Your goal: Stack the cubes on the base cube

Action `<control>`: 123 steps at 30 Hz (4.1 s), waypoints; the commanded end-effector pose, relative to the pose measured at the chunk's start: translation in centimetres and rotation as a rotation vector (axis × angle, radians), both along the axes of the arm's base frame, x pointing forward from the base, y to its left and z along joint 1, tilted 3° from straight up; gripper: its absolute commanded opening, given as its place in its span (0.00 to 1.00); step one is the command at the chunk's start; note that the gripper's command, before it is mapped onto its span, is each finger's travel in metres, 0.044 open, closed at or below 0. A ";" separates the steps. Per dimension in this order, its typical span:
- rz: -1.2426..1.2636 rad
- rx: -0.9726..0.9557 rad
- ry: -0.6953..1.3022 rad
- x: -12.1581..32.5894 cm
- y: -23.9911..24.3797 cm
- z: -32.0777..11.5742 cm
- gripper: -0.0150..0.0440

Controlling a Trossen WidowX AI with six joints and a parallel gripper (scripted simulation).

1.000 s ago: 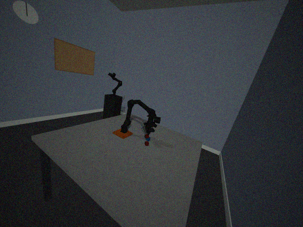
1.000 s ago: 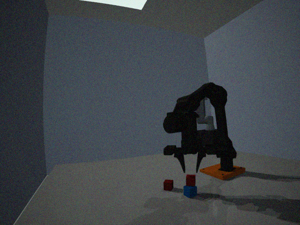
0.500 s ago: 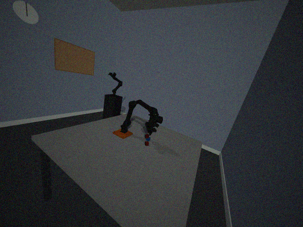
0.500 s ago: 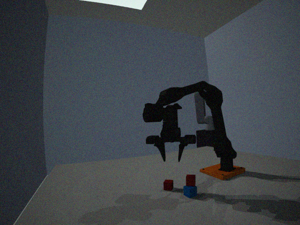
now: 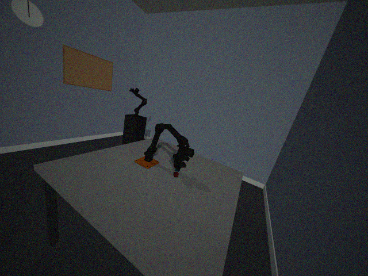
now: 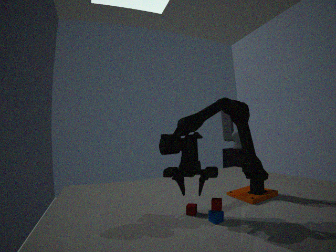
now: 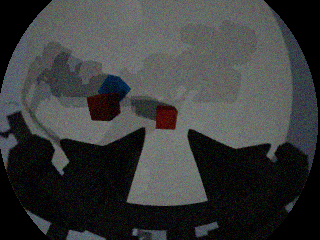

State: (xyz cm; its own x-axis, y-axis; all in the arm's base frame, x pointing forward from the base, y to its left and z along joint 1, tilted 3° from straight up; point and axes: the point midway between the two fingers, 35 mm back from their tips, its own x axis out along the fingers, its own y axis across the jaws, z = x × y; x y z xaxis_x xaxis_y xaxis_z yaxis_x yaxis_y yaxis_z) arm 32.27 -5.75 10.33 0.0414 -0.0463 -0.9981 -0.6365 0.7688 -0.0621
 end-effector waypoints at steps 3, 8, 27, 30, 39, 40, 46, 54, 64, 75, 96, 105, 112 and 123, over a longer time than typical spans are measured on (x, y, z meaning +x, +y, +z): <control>0.007 -0.001 -0.008 0.1 -0.1 -1.2 0.70; 0.007 -0.001 -0.008 0.2 -0.1 -2.1 0.70; 0.007 -0.001 -0.008 0.3 -0.3 -5.1 0.70; 0.007 -0.001 -0.008 0.3 -0.3 -5.4 0.70; 0.007 -0.001 -0.008 0.3 -0.3 -5.4 0.43; 0.007 -0.001 -0.008 0.3 -0.3 -5.3 0.43; 0.007 -0.001 -0.008 0.5 -0.2 -3.7 0.43; 0.007 -0.001 -0.008 0.6 -0.1 -1.2 0.43; 0.007 -0.001 -0.008 0.5 0.0 2.0 0.43; 0.007 -0.001 -0.008 -0.2 0.2 5.4 0.43; 0.011 0.006 -0.007 0.0 5.9 4.8 0.43; 0.014 0.008 -0.007 -0.3 8.8 4.3 0.43; 0.016 0.010 -0.007 -0.7 11.1 4.0 0.43; 0.016 0.010 -0.007 -0.8 11.4 1.9 0.43</control>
